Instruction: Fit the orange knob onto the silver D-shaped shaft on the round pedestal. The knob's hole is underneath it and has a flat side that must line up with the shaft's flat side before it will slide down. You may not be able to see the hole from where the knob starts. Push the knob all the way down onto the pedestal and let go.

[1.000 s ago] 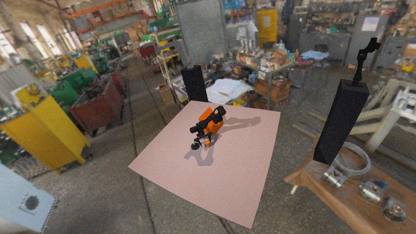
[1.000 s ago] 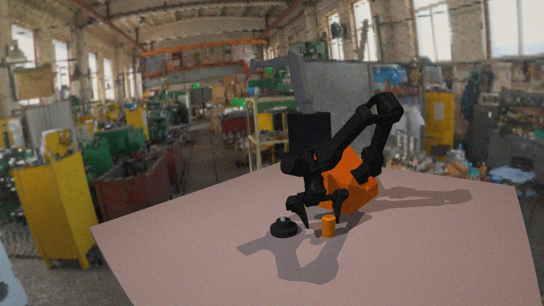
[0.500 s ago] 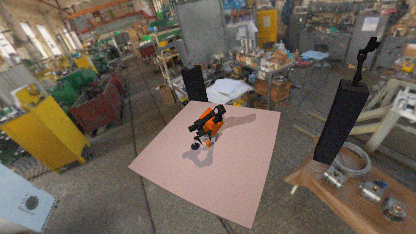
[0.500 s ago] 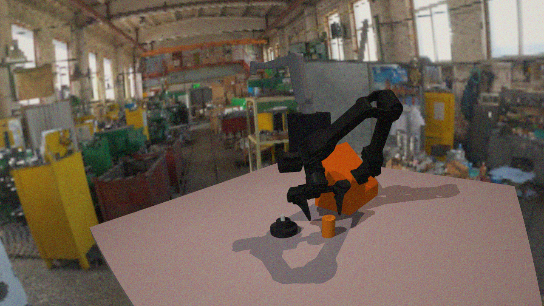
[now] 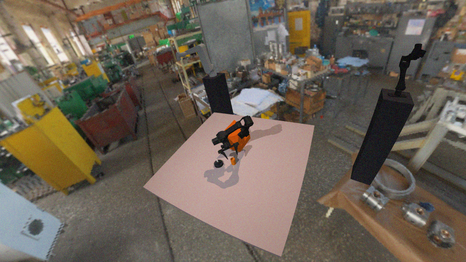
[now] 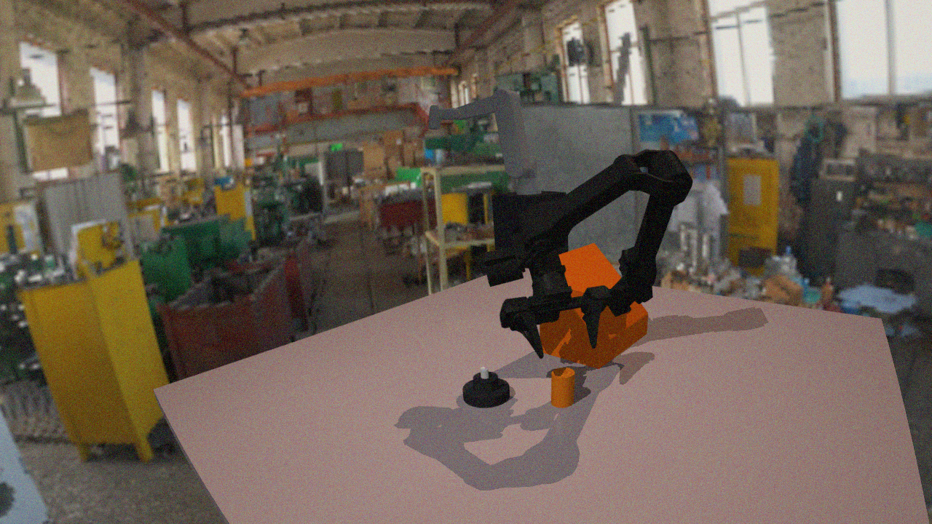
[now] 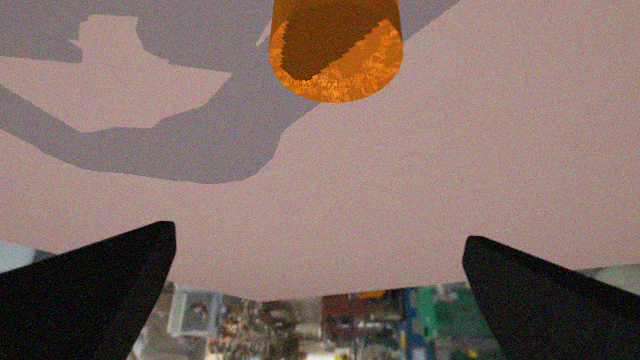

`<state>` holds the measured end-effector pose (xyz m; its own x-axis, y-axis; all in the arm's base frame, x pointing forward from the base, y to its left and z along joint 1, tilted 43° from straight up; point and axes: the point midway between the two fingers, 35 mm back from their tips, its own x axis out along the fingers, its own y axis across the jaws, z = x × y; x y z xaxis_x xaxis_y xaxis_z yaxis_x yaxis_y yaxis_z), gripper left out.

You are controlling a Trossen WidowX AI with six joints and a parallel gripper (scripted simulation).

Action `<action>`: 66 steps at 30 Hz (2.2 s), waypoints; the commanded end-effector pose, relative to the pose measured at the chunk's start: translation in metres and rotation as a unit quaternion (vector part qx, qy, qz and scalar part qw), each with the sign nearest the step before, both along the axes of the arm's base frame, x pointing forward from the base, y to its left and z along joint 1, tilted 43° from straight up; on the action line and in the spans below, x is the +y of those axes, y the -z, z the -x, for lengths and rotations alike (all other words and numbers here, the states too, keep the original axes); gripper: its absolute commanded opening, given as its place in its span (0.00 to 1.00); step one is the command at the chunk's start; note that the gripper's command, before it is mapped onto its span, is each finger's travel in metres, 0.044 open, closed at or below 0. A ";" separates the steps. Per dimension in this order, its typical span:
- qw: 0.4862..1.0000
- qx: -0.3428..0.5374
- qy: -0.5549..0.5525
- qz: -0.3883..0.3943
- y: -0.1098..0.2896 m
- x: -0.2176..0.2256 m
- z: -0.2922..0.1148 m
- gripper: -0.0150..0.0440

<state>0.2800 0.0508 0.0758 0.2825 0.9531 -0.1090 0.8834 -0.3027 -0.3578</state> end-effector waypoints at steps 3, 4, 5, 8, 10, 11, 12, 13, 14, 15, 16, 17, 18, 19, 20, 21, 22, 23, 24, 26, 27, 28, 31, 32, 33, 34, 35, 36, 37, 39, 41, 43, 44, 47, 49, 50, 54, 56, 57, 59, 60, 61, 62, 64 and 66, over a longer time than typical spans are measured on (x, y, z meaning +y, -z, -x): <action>0.998 0.018 -0.045 0.052 -0.007 0.001 0.001 1.00; 0.993 0.034 -0.072 0.092 -0.007 0.001 0.002 1.00; 0.985 0.051 -0.095 0.134 -0.008 0.000 0.002 1.00; 0.949 0.095 -0.133 0.270 -0.014 -0.011 0.001 1.00; 0.928 0.111 -0.136 0.329 -0.019 -0.018 0.000 1.00; 0.926 0.112 -0.136 0.334 -0.020 -0.019 0.000 1.00; 0.925 0.113 -0.136 0.336 -0.020 -0.019 0.000 1.00; 0.925 0.113 -0.136 0.336 -0.020 -0.019 0.000 1.00; 0.925 0.113 -0.136 0.336 -0.020 -0.019 0.000 1.00; 0.925 0.113 -0.136 0.336 -0.020 -0.019 0.000 1.00; 0.925 0.113 -0.136 0.336 -0.020 -0.019 0.000 1.00; 0.925 0.113 -0.136 0.336 -0.020 -0.019 0.000 1.00; 0.925 0.113 -0.136 0.336 -0.020 -0.019 0.000 1.00; 0.925 0.113 -0.136 0.336 -0.020 -0.019 0.000 1.00; 0.925 0.113 -0.136 0.336 -0.020 -0.019 0.000 1.00; 0.925 0.113 -0.136 0.336 -0.020 -0.019 0.000 1.00; 0.925 0.113 -0.136 0.336 -0.020 -0.019 0.000 1.00; 0.925 0.113 -0.136 0.336 -0.020 -0.019 0.000 1.00; 0.925 0.113 -0.136 0.336 -0.020 -0.019 0.000 1.00; 0.925 0.106 -0.139 0.337 -0.020 -0.019 0.000 1.00; 0.925 0.085 -0.150 0.340 -0.020 -0.019 0.001 1.00; 0.923 0.050 -0.168 0.344 -0.020 -0.019 0.001 1.00; 0.903 -0.080 -0.230 0.354 -0.019 -0.018 0.001 1.00; 0.892 -0.123 -0.250 0.356 -0.019 -0.018 0.001 1.00; 0.879 -0.166 -0.269 0.357 -0.019 -0.018 0.001 1.00; 0.864 -0.208 -0.288 0.357 -0.019 -0.018 0.001 1.00; 0.847 -0.250 -0.306 0.356 -0.019 -0.018 0.001 1.00; 0.828 -0.292 -0.323 0.354 -0.019 -0.017 0.001 1.00; 0.811 -0.325 -0.336 0.352 -0.018 -0.017 0.001 1.00; 0.796 -0.351 -0.347 0.351 -0.018 -0.017 0.001 1.00; 0.796 -0.351 -0.347 0.351 -0.018 -0.017 0.001 1.00; 0.796 -0.351 -0.347 0.351 -0.018 -0.017 0.001 1.00; 0.796 -0.351 -0.347 0.351 -0.018 -0.017 0.001 1.00; 0.796 -0.351 -0.347 0.351 -0.018 -0.017 0.001 1.00; 0.796 -0.351 -0.347 0.351 -0.018 -0.017 0.001 1.00; 0.796 -0.351 -0.347 0.351 -0.018 -0.017 0.001 1.00; 0.796 -0.351 -0.347 0.351 -0.018 -0.017 0.001 1.00; 0.796 -0.351 -0.347 0.351 -0.018 -0.017 0.001 1.00; 0.796 -0.351 -0.347 0.351 -0.016 -0.015 0.001 1.00; 0.796 -0.351 -0.347 0.350 -0.002 -0.002 0.002 1.00; 0.796 -0.351 -0.347 0.350 0.004 0.003 0.002 1.00; 0.796 -0.351 -0.346 0.350 0.005 0.005 0.003 1.00; 0.796 -0.351 -0.346 0.350 0.005 0.005 0.003 1.00; 0.796 -0.351 -0.346 0.350 0.005 0.005 0.003 1.00; 0.796 -0.351 -0.346 0.350 0.009 0.009 0.002 1.00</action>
